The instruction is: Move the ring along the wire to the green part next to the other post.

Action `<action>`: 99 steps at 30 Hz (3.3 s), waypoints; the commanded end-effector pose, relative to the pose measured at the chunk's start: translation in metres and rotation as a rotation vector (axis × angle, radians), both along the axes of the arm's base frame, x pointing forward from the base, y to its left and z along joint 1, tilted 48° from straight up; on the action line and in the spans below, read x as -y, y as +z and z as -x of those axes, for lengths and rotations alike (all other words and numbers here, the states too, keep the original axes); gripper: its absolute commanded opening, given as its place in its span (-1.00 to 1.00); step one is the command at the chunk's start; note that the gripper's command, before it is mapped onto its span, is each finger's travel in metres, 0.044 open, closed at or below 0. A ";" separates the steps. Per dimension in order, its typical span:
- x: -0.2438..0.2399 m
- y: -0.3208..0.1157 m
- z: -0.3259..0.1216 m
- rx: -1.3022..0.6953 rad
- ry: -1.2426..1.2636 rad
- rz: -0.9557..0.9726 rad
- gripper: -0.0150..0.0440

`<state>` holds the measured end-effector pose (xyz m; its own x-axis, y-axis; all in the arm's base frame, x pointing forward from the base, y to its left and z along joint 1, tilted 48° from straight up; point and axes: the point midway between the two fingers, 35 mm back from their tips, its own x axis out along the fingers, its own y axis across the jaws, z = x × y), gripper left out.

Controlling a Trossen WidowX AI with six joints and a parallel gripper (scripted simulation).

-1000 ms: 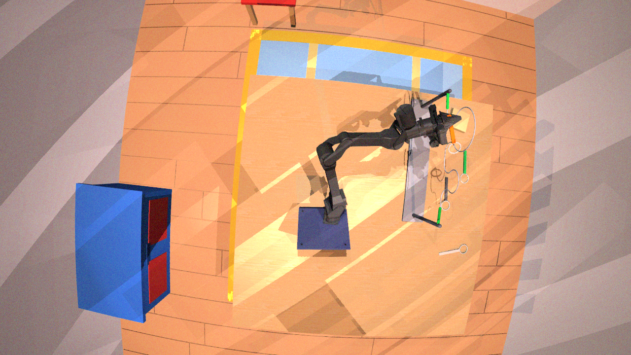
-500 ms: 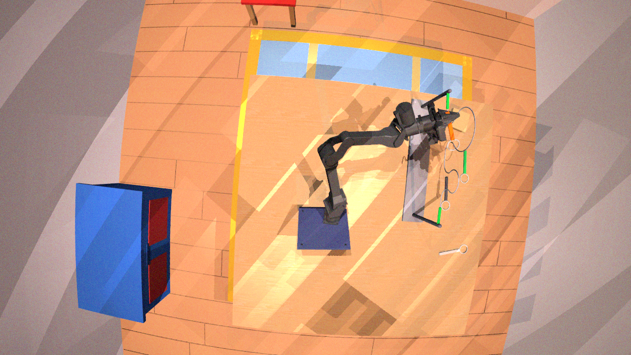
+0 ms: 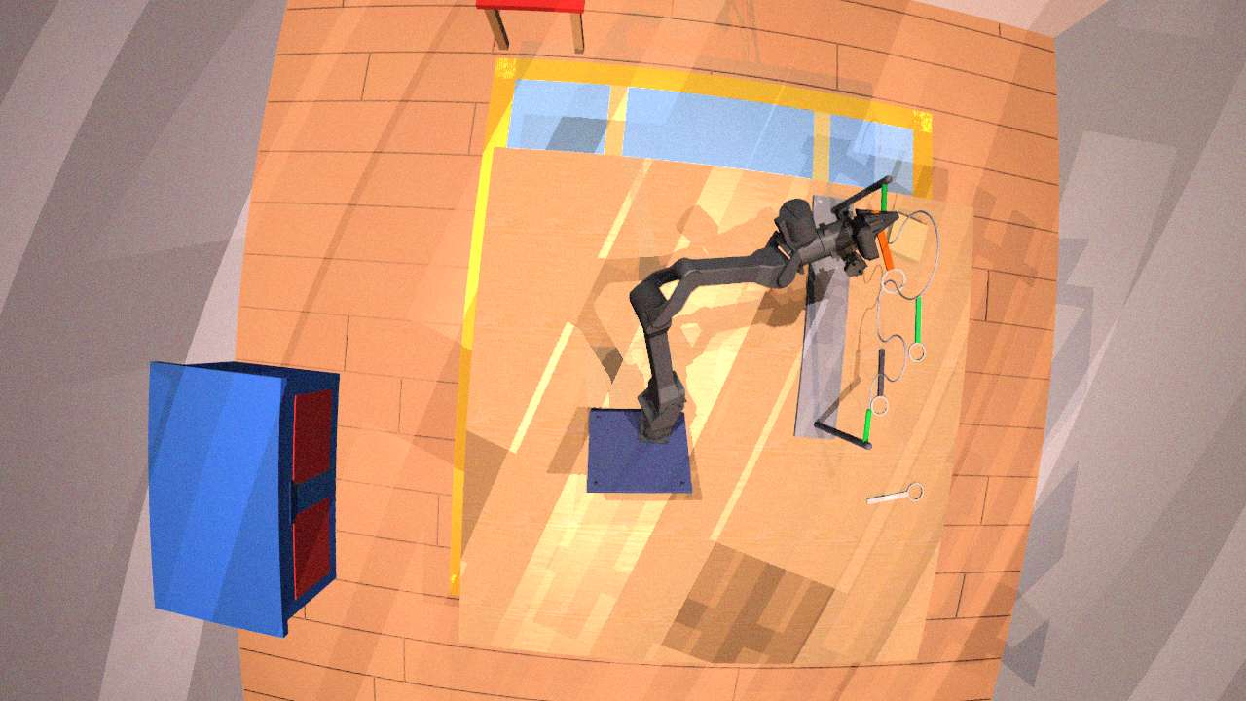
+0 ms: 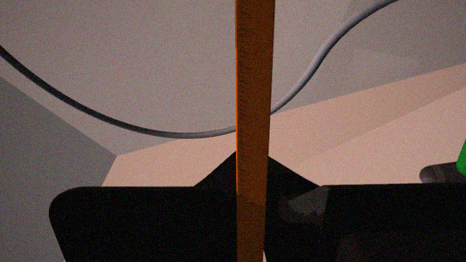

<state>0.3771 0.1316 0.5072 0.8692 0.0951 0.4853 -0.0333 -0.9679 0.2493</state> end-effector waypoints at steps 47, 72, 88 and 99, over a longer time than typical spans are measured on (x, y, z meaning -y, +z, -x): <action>-0.104 -0.141 0.011 0.087 0.045 1.227 -1.00; -0.083 -0.224 0.012 0.126 0.065 1.780 -1.00; -0.062 -0.252 0.012 0.137 0.071 1.947 -1.00; -0.052 -0.263 0.011 0.139 0.072 1.983 -1.00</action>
